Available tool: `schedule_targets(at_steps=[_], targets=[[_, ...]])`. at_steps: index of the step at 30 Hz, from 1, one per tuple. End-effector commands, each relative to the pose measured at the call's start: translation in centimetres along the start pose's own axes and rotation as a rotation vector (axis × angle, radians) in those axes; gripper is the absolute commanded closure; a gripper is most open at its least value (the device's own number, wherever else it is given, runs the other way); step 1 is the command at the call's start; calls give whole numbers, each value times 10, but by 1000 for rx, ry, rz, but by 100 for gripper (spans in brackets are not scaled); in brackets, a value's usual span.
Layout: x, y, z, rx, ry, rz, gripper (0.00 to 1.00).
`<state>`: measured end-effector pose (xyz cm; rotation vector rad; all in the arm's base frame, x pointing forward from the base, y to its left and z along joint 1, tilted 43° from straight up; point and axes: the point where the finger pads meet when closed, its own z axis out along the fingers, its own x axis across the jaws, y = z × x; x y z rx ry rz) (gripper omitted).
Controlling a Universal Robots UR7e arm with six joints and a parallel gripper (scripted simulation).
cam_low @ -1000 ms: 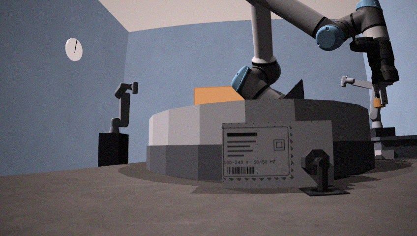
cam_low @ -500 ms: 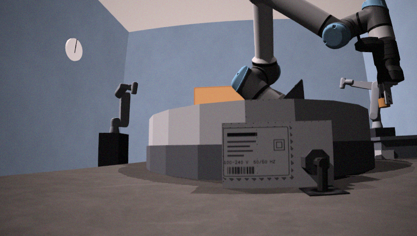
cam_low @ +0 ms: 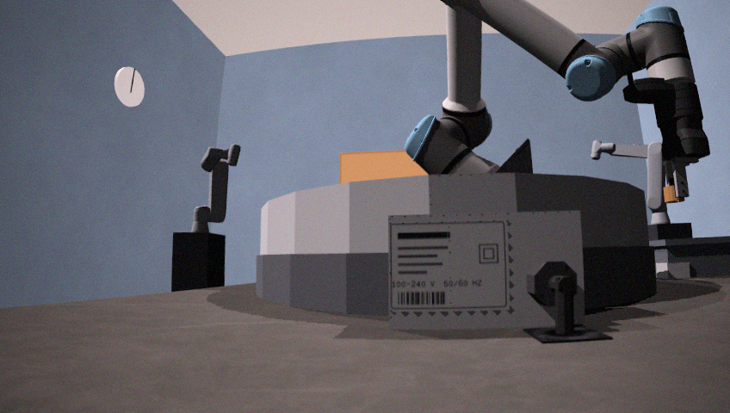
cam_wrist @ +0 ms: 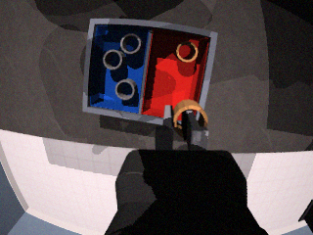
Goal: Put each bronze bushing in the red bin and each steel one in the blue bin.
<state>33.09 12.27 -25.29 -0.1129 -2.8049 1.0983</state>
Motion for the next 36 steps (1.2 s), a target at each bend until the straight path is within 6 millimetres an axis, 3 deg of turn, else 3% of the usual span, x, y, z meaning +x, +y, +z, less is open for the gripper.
schedule_targets(at_steps=[1, 3, 8, 13, 36], targets=[[-1, 0, 21, -2, -2, 0, 100], [-1, 0, 33, -2, -2, 0, 100], [-1, 0, 33, -2, -2, 0, 100], [-1, 0, 61, -2, -2, 0, 100], [-1, 2, 71, -1, -2, 0, 100]])
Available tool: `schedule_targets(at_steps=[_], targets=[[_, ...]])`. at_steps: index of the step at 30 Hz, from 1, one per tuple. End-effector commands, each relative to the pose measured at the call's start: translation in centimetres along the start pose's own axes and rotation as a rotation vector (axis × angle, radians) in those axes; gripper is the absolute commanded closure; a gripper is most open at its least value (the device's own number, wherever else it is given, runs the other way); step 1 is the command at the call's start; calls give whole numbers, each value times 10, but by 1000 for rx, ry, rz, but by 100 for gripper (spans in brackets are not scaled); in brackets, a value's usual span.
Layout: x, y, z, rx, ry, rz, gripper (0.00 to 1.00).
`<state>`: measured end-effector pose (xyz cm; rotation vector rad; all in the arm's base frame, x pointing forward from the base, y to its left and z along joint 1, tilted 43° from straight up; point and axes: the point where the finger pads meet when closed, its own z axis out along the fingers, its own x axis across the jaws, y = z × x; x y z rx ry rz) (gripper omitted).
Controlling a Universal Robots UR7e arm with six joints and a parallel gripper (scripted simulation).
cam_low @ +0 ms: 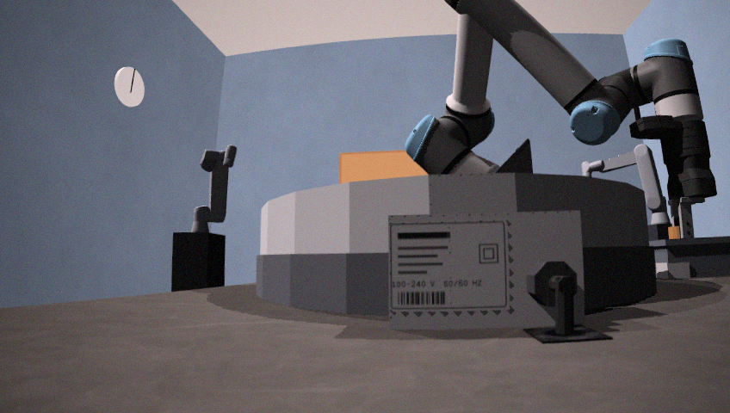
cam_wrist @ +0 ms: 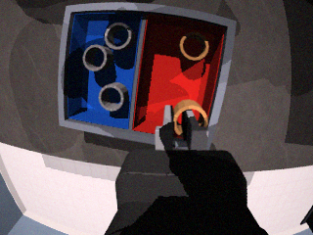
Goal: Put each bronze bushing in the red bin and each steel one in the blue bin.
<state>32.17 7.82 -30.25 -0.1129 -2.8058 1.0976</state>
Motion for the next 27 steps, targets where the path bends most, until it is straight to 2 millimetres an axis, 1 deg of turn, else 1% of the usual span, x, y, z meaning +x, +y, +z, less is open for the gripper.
schedule_targets(at_steps=[1, 13, 18, 23, 27], targets=[[-1, 1, 5, -1, -1, 0, 100], [-1, 1, 6, -1, -1, 0, 100], [-1, 1, 12, -1, -1, 0, 100], [-1, 1, 12, -1, -1, 0, 100], [-1, 1, 17, -1, -1, 0, 100]])
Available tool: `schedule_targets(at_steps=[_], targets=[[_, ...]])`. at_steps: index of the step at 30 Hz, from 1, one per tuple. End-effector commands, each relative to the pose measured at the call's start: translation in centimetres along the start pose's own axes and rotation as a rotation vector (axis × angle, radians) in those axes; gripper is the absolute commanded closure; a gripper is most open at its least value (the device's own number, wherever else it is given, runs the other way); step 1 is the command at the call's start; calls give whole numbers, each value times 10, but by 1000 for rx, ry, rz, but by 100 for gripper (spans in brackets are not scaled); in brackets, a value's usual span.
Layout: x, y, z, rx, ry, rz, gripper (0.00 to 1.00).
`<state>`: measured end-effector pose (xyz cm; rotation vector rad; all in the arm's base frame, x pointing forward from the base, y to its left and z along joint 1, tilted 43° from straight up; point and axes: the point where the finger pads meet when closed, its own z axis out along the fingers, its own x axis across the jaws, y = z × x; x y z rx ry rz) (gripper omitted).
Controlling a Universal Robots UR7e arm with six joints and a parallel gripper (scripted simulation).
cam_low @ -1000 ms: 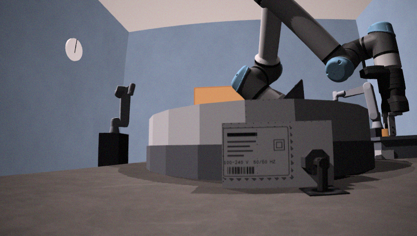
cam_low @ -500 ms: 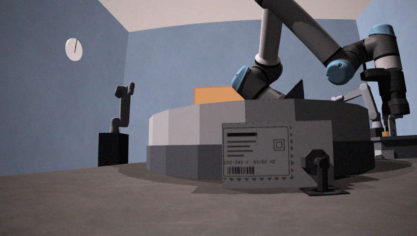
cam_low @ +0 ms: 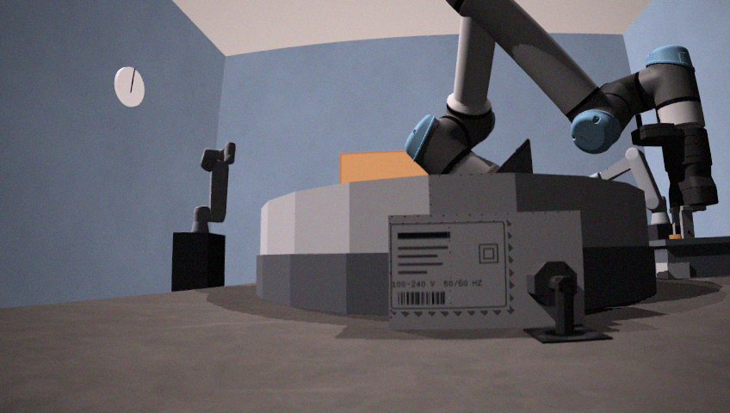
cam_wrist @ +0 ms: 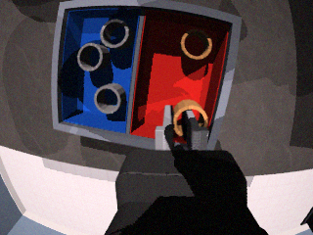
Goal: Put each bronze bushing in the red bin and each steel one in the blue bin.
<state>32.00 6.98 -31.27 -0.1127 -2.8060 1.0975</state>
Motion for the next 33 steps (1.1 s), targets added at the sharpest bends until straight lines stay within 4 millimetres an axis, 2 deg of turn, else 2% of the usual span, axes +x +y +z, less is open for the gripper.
schedule_targets(at_steps=[1, 12, 25, 33], targets=[[0, 0, 5, -1, -1, 0, 100], [0, 0, 5, -1, -1, 0, 100], [0, 0, 17, -1, -1, 0, 100], [0, 0, 17, -1, -1, 0, 100]])
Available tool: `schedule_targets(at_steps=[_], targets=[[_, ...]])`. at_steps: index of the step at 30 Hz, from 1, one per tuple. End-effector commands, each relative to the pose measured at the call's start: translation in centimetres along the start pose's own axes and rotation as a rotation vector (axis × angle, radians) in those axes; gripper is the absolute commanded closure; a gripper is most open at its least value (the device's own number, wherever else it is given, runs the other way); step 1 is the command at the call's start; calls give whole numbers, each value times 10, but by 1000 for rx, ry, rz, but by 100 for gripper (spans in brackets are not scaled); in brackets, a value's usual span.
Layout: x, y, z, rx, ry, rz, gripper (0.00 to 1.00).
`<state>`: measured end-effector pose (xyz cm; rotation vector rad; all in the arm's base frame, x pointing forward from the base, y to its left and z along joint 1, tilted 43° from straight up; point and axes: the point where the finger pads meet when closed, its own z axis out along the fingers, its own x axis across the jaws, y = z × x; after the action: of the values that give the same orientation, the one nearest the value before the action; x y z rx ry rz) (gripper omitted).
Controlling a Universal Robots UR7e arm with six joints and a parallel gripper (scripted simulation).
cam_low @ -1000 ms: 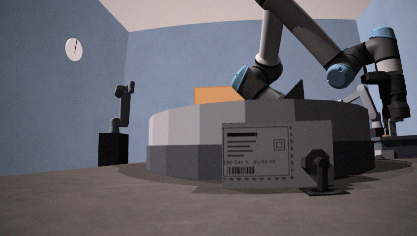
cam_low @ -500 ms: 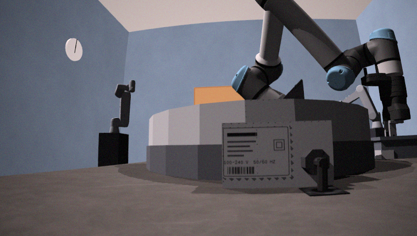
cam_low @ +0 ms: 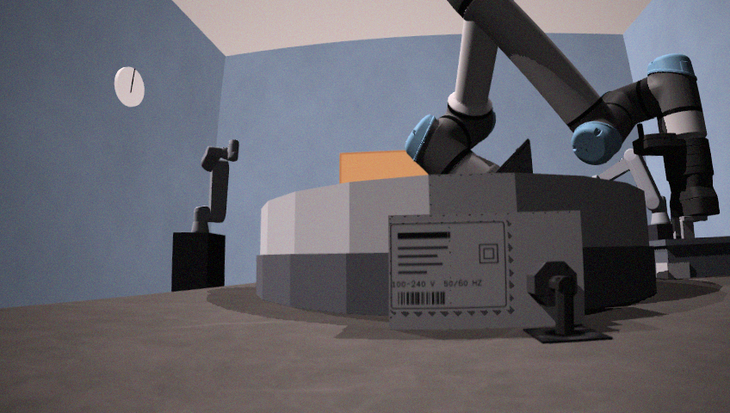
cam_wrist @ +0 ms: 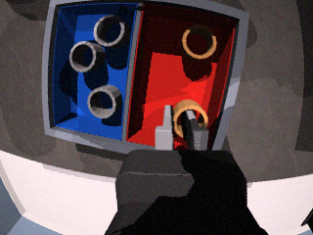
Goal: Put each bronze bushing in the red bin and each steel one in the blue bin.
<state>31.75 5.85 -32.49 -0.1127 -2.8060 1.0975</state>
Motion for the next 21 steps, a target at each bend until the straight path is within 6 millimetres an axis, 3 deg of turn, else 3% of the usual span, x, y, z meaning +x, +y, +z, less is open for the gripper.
schedule_targets(at_steps=[1, 21], targets=[[0, 0, 0, -1, -1, 0, 100], [0, 0, 12, -1, -1, 0, 100]])
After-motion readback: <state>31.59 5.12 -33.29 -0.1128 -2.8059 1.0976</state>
